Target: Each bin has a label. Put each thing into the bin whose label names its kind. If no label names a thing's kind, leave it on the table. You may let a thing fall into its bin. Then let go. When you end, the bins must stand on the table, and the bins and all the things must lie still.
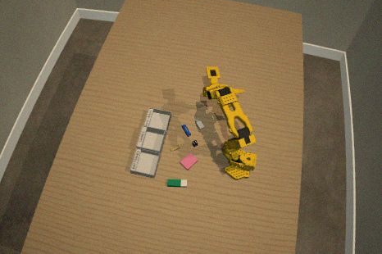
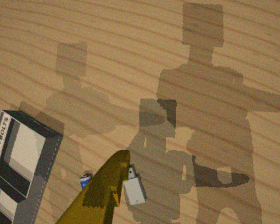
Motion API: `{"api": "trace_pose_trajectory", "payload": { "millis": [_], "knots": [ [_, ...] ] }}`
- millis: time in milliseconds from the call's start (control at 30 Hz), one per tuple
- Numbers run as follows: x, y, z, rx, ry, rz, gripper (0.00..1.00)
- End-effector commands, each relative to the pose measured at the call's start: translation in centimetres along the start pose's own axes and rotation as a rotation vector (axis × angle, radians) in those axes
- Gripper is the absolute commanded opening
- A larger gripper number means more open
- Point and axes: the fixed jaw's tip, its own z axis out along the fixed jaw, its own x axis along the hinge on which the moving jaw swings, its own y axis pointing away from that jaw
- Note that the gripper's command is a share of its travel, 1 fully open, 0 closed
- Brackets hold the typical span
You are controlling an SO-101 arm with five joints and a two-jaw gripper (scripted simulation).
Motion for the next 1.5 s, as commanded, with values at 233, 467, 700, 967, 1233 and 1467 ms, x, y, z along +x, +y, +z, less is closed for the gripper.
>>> {"api": "trace_pose_trajectory", "payload": {
  "millis": [233,467,700,967,1233,1467],
  "knots": [
    [1.1,0.7,-0.1,-0.019,0.034,-0.102,1.0],
    [2.1,1.3,-0.2,-0.034,0.068,-0.196,1.0],
    [3.0,1.2,0.2,-0.029,0.116,-0.235,1.0],
    [4.0,1.6,0.0,-0.049,0.144,-0.34,1.0],
    [4.8,1.6,0.2,-0.049,0.191,-0.392,1.0],
    [5.2,2.0,-0.5,-0.069,0.208,-0.481,1.0]
  ]
}}
